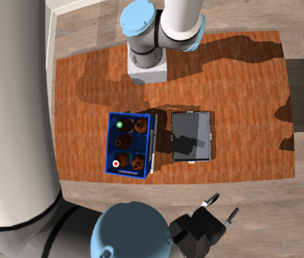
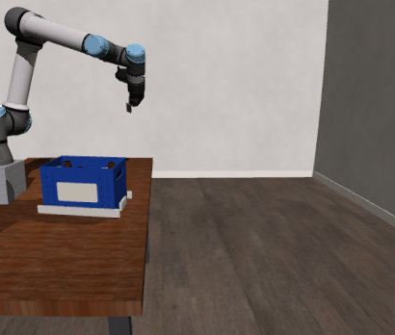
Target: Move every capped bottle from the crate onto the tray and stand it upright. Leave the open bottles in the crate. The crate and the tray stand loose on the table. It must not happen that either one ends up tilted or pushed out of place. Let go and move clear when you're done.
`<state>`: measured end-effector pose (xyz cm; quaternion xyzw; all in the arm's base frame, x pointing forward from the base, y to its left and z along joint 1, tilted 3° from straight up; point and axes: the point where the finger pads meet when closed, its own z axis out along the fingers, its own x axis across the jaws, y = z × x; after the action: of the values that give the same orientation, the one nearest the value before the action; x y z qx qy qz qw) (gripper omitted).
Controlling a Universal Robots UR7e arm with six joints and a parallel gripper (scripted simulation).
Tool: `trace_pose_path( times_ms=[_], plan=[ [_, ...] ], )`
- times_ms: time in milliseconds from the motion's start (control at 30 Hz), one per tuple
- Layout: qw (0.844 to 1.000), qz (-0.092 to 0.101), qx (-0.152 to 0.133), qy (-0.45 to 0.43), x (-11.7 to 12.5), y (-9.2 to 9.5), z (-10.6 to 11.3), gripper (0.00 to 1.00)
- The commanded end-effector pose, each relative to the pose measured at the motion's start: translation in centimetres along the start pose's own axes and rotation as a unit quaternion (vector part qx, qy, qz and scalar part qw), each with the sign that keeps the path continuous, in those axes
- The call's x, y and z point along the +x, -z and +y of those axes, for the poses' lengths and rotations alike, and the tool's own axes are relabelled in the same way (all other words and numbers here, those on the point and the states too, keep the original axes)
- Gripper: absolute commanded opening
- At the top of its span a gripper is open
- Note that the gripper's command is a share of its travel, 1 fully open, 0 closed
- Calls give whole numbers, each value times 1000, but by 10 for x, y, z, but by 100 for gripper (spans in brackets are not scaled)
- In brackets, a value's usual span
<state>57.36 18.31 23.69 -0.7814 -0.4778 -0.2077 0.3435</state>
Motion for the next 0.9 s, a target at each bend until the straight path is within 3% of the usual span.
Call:
trace_pose_path(
  times_ms=[0, 533, 867],
  plan=[
    [1000, 0, -1, 1, 1, 1, 0, 100],
    [1000, 0, -1, 1, 1, 1, 0, 100],
    [998, -16, -33, -52, -32, -1, -6, 100]
  ],
)
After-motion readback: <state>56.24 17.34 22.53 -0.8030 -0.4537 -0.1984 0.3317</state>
